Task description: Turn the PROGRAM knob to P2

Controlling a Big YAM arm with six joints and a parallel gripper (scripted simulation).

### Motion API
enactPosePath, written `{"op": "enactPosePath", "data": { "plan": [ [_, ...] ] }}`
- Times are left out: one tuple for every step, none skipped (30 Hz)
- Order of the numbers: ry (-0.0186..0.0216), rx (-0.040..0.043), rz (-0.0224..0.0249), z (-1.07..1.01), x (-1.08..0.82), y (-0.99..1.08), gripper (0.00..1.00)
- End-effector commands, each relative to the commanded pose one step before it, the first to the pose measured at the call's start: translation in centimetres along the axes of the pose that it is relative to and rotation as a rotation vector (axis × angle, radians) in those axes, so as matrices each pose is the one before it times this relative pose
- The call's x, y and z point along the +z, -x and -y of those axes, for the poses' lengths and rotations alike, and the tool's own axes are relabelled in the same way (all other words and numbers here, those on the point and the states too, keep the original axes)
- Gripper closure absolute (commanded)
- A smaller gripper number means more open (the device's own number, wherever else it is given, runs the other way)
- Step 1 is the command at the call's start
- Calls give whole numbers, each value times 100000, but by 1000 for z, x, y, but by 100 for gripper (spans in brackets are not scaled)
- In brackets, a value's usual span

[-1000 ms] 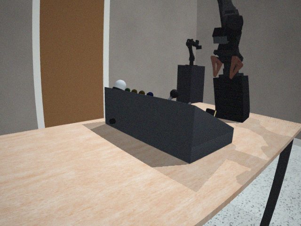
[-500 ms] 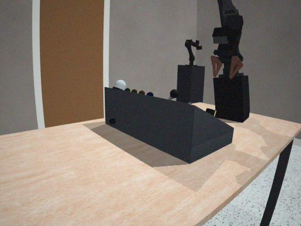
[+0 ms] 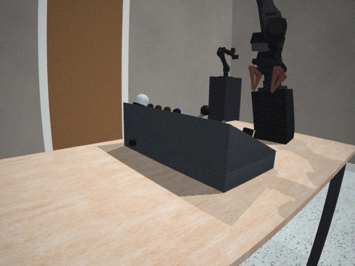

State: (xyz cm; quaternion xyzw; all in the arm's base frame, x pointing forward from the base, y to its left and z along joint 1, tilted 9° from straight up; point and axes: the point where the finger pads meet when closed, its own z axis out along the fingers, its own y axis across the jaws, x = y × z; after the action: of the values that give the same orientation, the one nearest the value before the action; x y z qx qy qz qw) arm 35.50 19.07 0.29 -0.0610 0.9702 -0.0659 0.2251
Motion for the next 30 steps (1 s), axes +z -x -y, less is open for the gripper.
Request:
{"op": "enactPosePath", "data": {
  "plan": [
    [537, 2266, 2100, -240, -693, 1402, 30],
    [0, 0, 0, 0, 0, 0, 30],
    [0, 0, 0, 0, 0, 0, 30],
    [0, 0, 0, 0, 0, 0, 30],
    [0, 0, 0, 0, 0, 0, 30],
    [0, 0, 0, 0, 0, 0, 30],
    [0, 0, 0, 0, 0, 0, 30],
    [10, 11, 25, -5, -2, 22, 0],
    [67, 23, 166, -31, -16, 149, 0],
    [170, 182, 426, -79, -41, 382, 0],
    [308, 334, 786, -140, -75, 702, 0],
    [62, 63, 336, -19, 34, 493, 0],
    [-122, -788, -398, -3, 143, 6, 0],
    [0, 0, 0, 0, 0, 0, 0],
    [0, 0, 0, 0, 0, 0, 0],
    [353, -1652, -363, -435, 44, -132, 0],
    [-225, 494, -169, 228, 101, 259, 0],
    [-143, 453, -94, 199, 66, 312, 0],
    [30, 3, 10, 7, 0, 293, 0],
    [-2, 3, 28, 15, 0, 333, 0],
    [-2, 3, 30, 16, 0, 367, 0],
    [-2, 3, 32, 17, 0, 396, 0],
    [-2, 3, 34, 18, 0, 421, 0],
    [-3, 3, 35, 19, 0, 440, 0],
    [-3, 3, 36, 20, 0, 454, 0],
    [-3, 3, 36, 20, 1, 463, 0],
    [-3, 3, 36, 20, 1, 465, 0],
    [-3, 3, 36, 20, 1, 462, 0],
    [-3, 3, 35, 20, 1, 453, 0],
    [-3, 3, 33, 19, 1, 439, 0]
  ]
}}
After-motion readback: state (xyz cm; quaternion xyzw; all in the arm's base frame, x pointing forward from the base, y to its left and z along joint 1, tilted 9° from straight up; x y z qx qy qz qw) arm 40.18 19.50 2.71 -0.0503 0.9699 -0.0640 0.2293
